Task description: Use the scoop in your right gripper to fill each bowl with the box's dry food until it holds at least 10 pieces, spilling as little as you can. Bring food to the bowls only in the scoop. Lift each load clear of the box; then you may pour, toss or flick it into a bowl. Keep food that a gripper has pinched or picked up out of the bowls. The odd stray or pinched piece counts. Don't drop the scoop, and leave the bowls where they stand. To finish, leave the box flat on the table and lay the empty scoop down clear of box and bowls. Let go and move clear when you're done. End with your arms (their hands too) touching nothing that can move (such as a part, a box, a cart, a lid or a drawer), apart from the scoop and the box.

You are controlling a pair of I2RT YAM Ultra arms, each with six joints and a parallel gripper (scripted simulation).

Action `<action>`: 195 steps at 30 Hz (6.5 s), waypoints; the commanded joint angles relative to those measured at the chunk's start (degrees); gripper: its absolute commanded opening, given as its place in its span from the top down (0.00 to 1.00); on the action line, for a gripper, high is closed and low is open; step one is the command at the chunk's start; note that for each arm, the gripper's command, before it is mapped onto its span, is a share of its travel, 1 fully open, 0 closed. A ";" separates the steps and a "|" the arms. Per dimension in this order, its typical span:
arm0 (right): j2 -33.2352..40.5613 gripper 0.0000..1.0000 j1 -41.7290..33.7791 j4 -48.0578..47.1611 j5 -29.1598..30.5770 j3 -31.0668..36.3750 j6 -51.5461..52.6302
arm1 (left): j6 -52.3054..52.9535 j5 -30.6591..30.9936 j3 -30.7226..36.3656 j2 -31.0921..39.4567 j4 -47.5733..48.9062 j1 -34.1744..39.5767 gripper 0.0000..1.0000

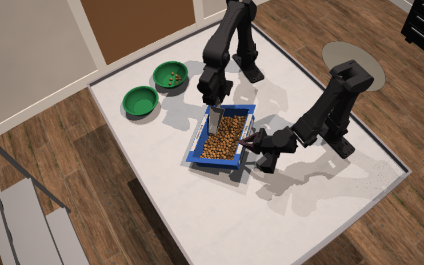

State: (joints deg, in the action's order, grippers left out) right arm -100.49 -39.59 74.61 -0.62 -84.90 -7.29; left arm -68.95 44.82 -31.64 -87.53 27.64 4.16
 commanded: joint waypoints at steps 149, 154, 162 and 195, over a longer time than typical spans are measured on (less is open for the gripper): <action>3.75 1.00 0.14 -50.09 -4.74 19.53 0.62 | 1.67 0.71 -2.55 2.56 2.60 0.14 1.00; 6.45 1.00 0.89 -57.83 -5.52 24.21 0.11 | 1.67 0.71 -2.55 2.56 2.60 0.14 1.00; 9.91 1.00 1.38 -66.54 -6.57 31.42 0.80 | 1.67 0.71 -2.55 2.56 2.60 0.14 1.00; 16.96 1.00 1.82 -71.53 -7.89 35.72 0.54 | 1.67 0.71 -2.55 2.56 2.60 0.14 1.00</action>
State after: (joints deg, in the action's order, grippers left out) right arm -86.28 -38.04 3.07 -7.88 -45.91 -6.46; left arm -69.04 43.92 -31.66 -87.33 27.57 4.16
